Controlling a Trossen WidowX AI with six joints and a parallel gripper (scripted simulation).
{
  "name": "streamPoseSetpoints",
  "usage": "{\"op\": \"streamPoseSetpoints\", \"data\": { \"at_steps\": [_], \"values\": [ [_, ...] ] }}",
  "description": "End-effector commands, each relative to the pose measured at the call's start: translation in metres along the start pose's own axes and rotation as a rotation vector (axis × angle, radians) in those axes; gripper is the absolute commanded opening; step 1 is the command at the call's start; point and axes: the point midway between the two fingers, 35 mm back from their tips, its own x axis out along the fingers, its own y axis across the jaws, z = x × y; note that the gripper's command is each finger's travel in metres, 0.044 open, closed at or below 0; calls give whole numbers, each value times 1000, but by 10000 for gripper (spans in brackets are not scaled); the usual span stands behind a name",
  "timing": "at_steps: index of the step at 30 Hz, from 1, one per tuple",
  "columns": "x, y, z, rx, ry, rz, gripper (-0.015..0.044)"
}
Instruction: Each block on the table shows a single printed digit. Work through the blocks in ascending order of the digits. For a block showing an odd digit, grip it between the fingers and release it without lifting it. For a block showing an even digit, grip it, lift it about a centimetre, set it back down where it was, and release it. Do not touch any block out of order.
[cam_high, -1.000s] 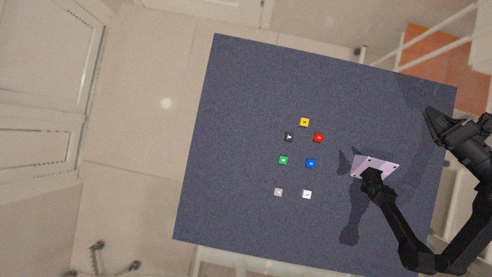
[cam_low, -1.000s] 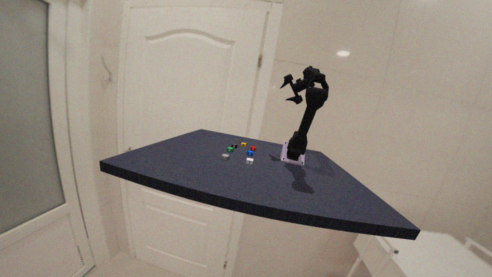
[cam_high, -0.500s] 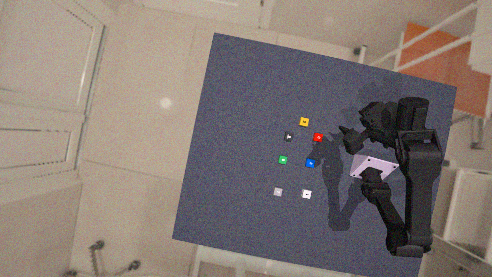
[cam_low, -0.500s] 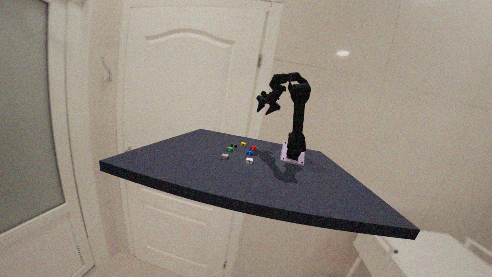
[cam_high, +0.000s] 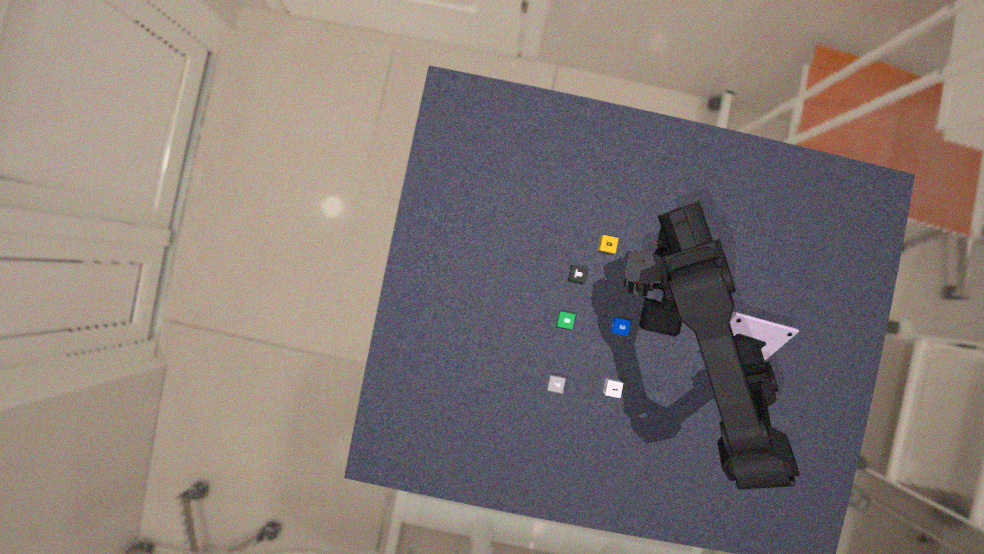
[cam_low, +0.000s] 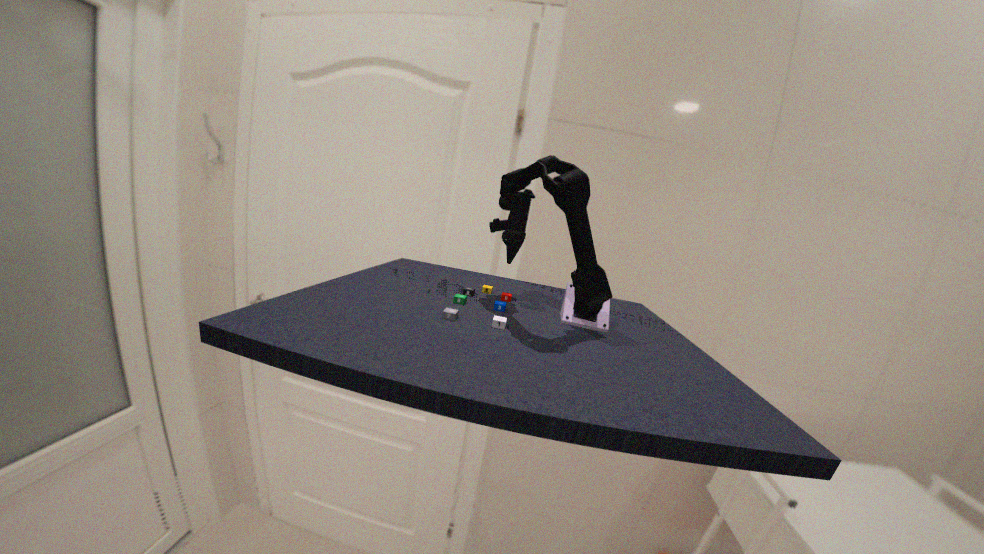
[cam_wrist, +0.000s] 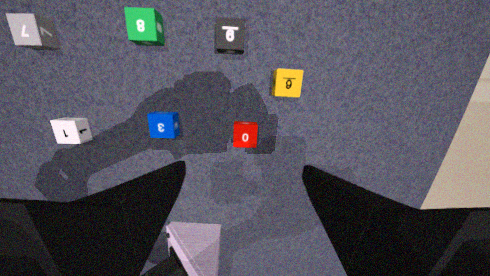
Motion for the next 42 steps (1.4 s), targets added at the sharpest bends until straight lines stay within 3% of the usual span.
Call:
{"op": "streamPoseSetpoints", "data": {
  "at_steps": [1, 17, 25, 42],
  "values": [
    [1, -1, -3, -15, 12, 3, 400],
    [0, 2, -2, -15, 12, 3, 400],
    [0, 108, 1, -13, 13, 10, 400],
    [1, 111, 1, -13, 13, 10, 400]
  ]
}}
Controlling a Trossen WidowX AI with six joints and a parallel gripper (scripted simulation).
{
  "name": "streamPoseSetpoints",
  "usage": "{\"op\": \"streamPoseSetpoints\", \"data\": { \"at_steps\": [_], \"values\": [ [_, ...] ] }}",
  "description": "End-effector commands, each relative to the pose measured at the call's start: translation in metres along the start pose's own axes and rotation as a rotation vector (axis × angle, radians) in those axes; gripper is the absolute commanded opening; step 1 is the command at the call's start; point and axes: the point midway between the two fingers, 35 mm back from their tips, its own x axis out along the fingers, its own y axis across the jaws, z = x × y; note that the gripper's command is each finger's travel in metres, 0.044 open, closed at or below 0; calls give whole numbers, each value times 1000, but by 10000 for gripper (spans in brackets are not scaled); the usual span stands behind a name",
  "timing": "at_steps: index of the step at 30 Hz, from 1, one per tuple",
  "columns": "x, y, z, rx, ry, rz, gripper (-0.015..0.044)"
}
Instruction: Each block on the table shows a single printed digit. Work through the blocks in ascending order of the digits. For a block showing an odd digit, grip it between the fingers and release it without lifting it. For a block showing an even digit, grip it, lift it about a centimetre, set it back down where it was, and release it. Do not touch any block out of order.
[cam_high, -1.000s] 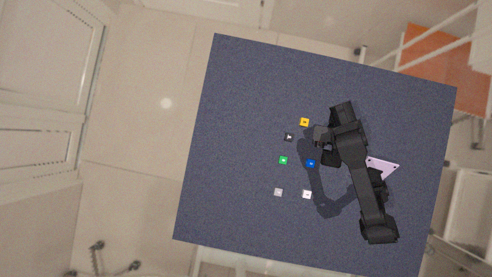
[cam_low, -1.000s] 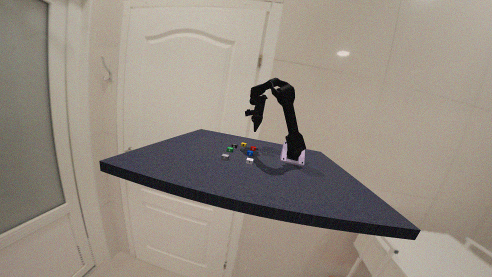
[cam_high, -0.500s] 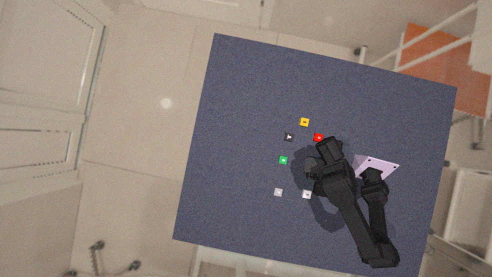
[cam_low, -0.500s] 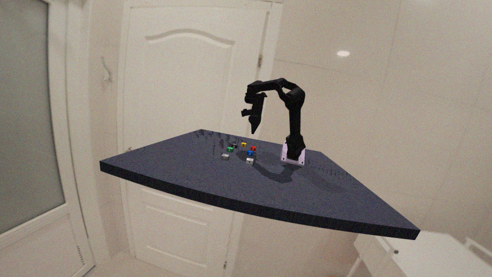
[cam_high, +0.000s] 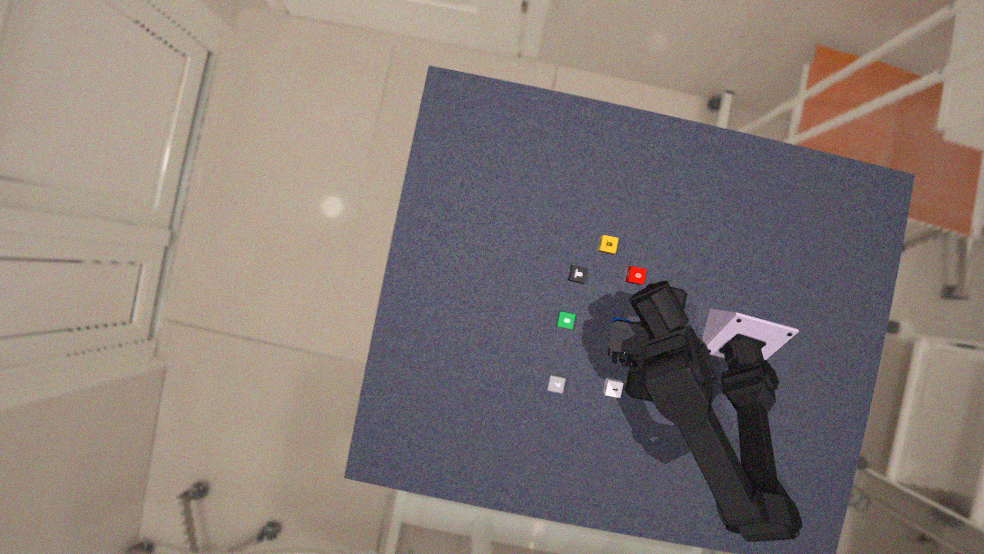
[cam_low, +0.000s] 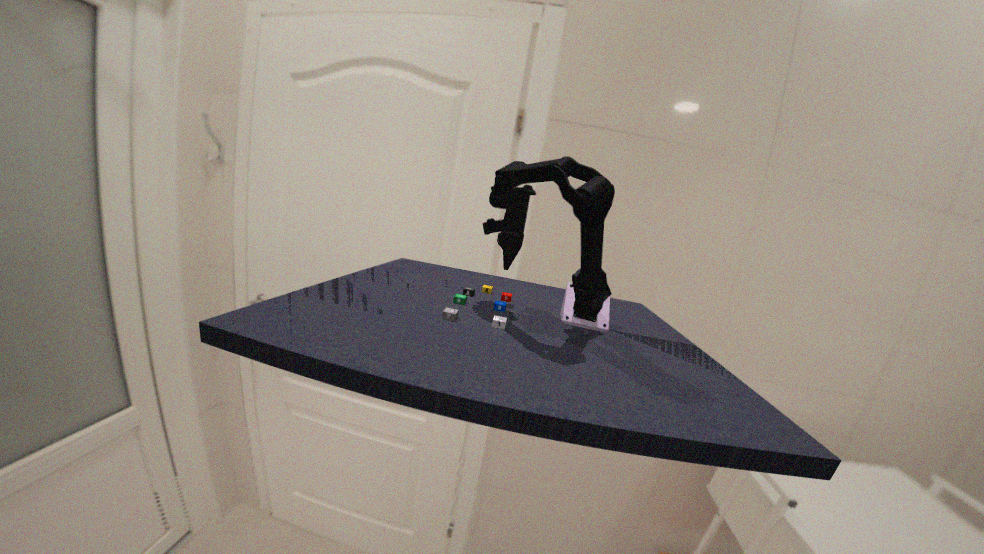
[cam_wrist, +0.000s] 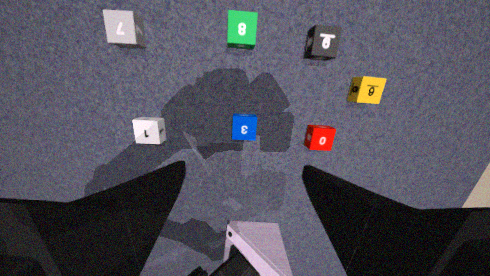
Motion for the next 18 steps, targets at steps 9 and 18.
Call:
{"op": "streamPoseSetpoints", "data": {
  "at_steps": [9, 18],
  "values": [
    [-2, 33, 1, 8, -25, -13, 400],
    [-1, 127, -22, 7, -91, -26, 400]
  ]
}}
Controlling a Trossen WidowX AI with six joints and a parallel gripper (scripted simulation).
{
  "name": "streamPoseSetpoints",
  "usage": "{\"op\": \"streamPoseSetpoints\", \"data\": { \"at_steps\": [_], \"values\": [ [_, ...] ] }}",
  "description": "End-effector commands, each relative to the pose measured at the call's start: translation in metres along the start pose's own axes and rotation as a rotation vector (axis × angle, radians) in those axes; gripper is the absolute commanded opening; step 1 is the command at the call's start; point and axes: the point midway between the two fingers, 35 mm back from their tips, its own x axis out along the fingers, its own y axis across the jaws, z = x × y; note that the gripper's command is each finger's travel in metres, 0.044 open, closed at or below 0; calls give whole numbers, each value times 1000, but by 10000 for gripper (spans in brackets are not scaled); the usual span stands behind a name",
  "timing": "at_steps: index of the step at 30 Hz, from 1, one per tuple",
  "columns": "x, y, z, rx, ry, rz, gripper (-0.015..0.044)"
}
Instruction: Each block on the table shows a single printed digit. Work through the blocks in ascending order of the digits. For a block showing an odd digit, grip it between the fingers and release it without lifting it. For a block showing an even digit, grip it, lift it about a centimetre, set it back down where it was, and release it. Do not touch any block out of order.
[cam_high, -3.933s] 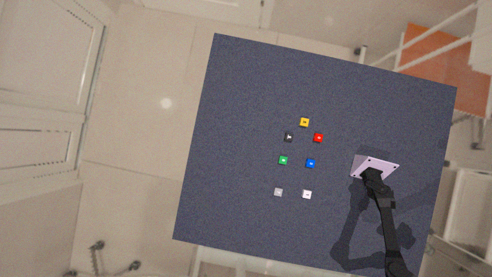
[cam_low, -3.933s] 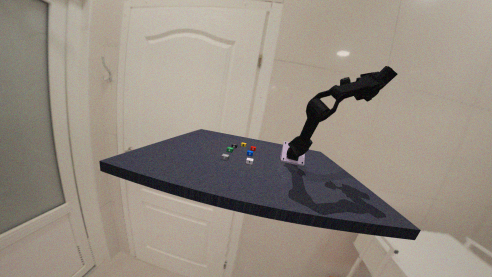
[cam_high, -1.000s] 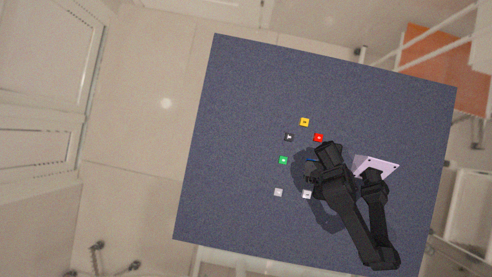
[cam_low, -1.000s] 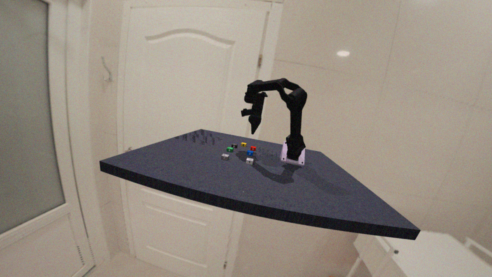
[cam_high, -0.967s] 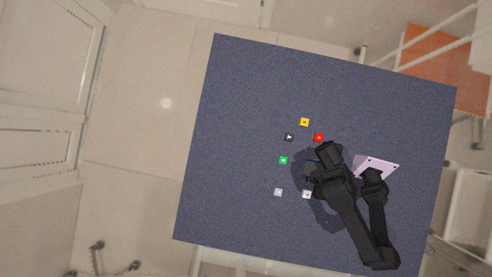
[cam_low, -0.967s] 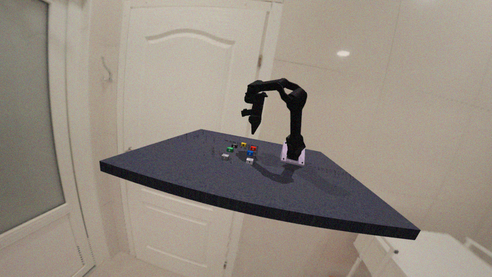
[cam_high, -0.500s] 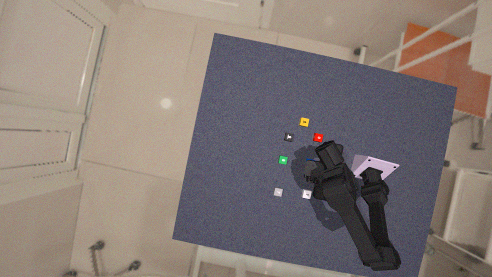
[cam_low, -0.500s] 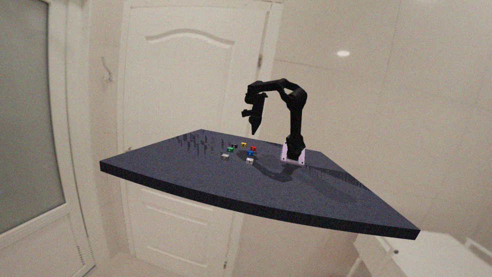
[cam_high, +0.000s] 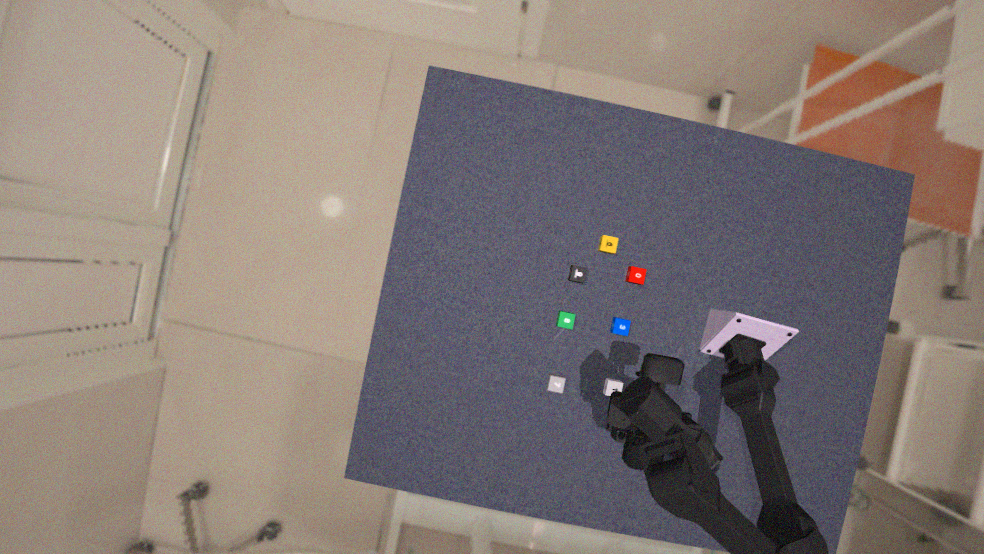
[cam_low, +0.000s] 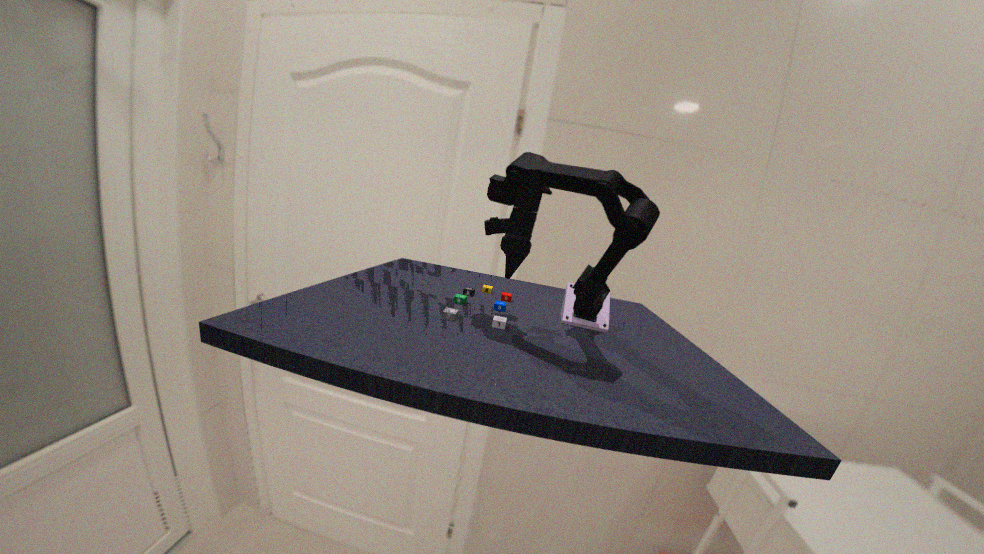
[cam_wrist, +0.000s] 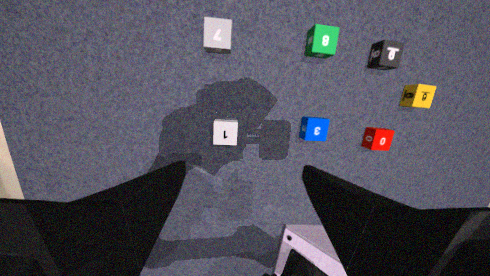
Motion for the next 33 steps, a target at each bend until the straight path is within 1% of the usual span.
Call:
{"op": "streamPoseSetpoints", "data": {
  "at_steps": [1, 20, 22, 26, 31, 33],
  "values": [
    [1, 17, -8, 12, -14, 8, 400],
    [0, 17, -6, 12, -14, 8, 400],
    [-2, 18, 9, 12, -9, 9, 400],
    [-4, 20, 55, 11, 5, 11, 400],
    [5, 23, 111, 21, 23, 25, 400],
    [8, 24, 124, 30, 28, 33, 400]
  ]
}}
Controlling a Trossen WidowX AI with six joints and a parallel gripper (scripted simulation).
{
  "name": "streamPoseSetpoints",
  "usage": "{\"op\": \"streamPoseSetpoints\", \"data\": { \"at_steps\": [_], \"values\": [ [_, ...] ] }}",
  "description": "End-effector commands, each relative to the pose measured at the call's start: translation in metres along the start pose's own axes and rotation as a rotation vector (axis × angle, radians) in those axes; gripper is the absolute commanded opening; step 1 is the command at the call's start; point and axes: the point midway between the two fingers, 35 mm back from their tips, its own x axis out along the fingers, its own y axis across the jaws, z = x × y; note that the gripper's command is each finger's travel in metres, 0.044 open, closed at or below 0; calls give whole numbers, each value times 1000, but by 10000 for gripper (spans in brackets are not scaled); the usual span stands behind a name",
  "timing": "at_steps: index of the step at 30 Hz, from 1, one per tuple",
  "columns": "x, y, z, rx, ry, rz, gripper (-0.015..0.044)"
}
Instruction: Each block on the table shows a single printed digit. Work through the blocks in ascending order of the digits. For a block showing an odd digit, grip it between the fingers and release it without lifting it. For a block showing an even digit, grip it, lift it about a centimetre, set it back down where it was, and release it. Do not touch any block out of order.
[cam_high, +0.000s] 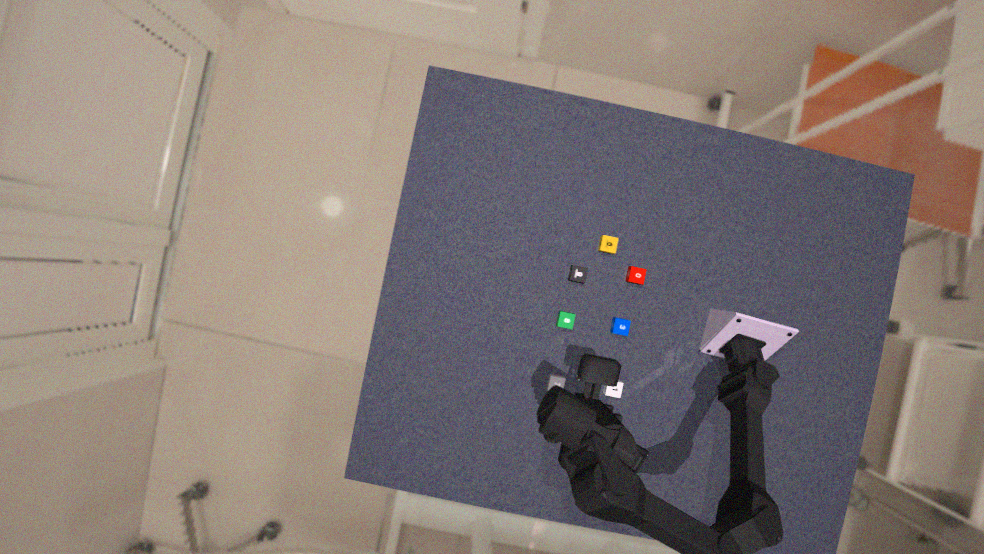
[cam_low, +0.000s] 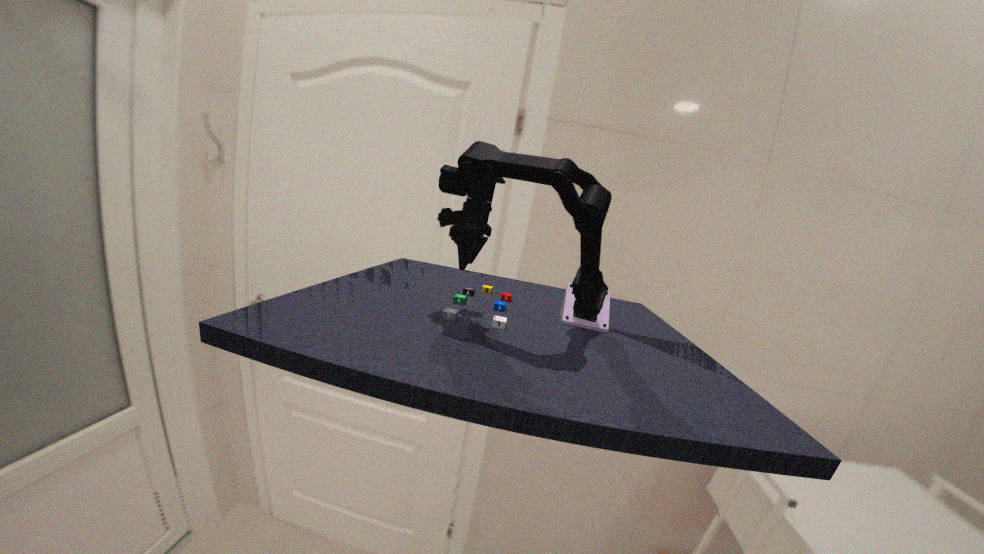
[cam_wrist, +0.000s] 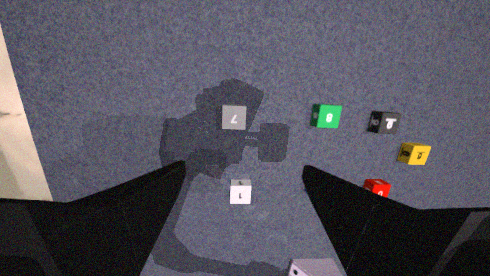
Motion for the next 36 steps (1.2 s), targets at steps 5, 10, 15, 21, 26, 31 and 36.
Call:
{"op": "streamPoseSetpoints", "data": {
  "at_steps": [5, 10, 15, 21, 26, 31, 36],
  "values": [
    [7, 2, 24, 20, 11, 17, 400],
    [7, 2, 24, 20, 11, 17, 400],
    [7, 2, 24, 20, 11, 17, 400],
    [7, 2, 24, 20, 11, 17, 400],
    [8, -73, 34, 6, 33, 11, 400],
    [10, -127, 32, -7, 49, 21, 400],
    [10, -127, 32, -7, 49, 21, 400]
  ]
}}
